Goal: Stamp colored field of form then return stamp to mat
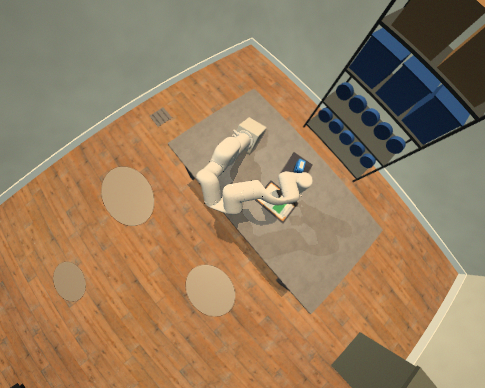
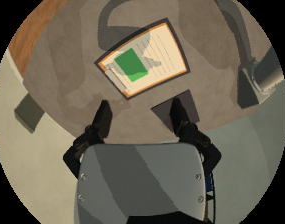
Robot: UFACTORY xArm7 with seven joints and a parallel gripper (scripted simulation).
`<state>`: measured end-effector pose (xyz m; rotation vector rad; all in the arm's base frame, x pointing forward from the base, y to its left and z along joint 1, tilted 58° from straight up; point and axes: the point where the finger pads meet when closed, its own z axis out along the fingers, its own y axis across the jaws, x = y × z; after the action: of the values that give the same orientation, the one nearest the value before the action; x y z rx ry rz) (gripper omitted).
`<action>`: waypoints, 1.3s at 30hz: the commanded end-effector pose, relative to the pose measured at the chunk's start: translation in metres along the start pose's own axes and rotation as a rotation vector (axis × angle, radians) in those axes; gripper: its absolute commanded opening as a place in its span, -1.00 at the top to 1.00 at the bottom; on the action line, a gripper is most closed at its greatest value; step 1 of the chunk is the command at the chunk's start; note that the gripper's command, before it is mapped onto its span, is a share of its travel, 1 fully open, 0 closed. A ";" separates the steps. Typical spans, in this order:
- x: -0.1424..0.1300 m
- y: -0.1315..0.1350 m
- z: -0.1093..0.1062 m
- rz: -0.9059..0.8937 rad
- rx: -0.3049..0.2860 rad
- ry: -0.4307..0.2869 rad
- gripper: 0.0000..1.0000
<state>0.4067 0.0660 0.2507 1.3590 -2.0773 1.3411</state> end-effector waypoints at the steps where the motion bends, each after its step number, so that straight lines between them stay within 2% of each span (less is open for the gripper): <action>1: 0.000 0.000 -0.012 -0.279 -0.011 -0.008 -1.00; 12: 0.001 0.001 -0.027 -0.854 -0.023 -0.018 -1.00; 19: 0.001 0.001 -0.027 -0.856 -0.023 -0.018 -1.00; 20: 0.001 0.001 -0.027 -0.856 -0.023 -0.018 -0.82; 24: -0.005 0.005 -0.026 -0.856 -0.023 -0.018 -0.82; 30: -0.041 0.031 -0.019 -0.856 -0.023 -0.018 -0.82; 32: -0.041 0.031 -0.019 -0.856 -0.023 -0.018 -0.82; 39: -0.117 0.086 -0.004 -0.856 -0.023 -0.018 -0.82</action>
<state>0.3915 0.1227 0.1704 1.9213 -1.2255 0.9019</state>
